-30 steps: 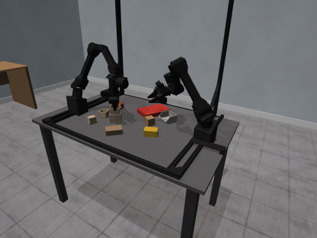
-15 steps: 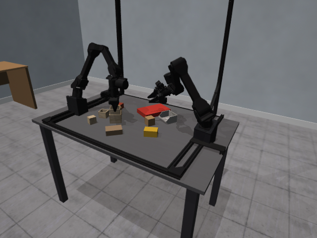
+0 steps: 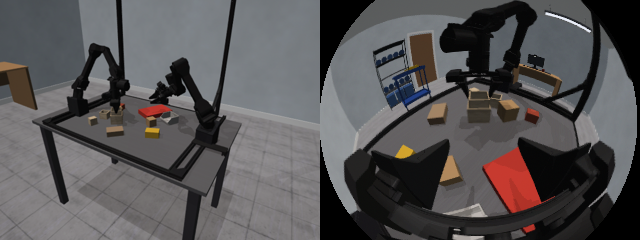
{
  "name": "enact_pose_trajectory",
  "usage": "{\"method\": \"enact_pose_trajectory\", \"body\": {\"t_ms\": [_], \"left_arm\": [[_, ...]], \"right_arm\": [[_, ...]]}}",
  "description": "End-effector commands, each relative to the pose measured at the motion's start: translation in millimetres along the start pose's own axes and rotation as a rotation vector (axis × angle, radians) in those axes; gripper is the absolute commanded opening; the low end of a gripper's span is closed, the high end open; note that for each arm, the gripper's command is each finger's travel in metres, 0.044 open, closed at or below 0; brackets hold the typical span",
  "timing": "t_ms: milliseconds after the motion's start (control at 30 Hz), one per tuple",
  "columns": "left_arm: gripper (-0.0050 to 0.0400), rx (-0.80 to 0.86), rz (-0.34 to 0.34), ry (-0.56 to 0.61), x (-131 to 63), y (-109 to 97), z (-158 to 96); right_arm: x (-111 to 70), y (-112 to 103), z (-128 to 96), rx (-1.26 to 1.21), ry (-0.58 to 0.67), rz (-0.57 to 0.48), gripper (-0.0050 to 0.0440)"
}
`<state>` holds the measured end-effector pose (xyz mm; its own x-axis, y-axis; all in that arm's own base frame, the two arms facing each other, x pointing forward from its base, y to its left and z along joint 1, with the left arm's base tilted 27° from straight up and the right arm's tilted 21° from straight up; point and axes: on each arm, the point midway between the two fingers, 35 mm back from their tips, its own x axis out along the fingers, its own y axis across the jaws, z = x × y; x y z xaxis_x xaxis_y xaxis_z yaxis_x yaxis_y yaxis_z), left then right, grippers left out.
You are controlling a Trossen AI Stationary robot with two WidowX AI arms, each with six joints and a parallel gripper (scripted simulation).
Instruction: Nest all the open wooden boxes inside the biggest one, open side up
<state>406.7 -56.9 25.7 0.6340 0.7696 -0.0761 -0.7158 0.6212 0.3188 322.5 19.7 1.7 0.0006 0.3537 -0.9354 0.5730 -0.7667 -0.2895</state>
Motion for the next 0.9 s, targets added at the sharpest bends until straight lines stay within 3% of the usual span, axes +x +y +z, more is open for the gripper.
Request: {"method": "enact_pose_trajectory", "body": {"t_ms": [0, 867], "left_arm": [[0.0400, 0.002, 0.004, 0.000, 0.3, 1, -1], [0.0400, 0.002, 0.004, 0.000, 0.3, 1, -1]], "right_arm": [[1.9, 0, 0, 0.003, 0.002, -0.004, 0.0000], [12.0, 0, 0, 0.003, 0.002, -0.004, 0.0000]]}}
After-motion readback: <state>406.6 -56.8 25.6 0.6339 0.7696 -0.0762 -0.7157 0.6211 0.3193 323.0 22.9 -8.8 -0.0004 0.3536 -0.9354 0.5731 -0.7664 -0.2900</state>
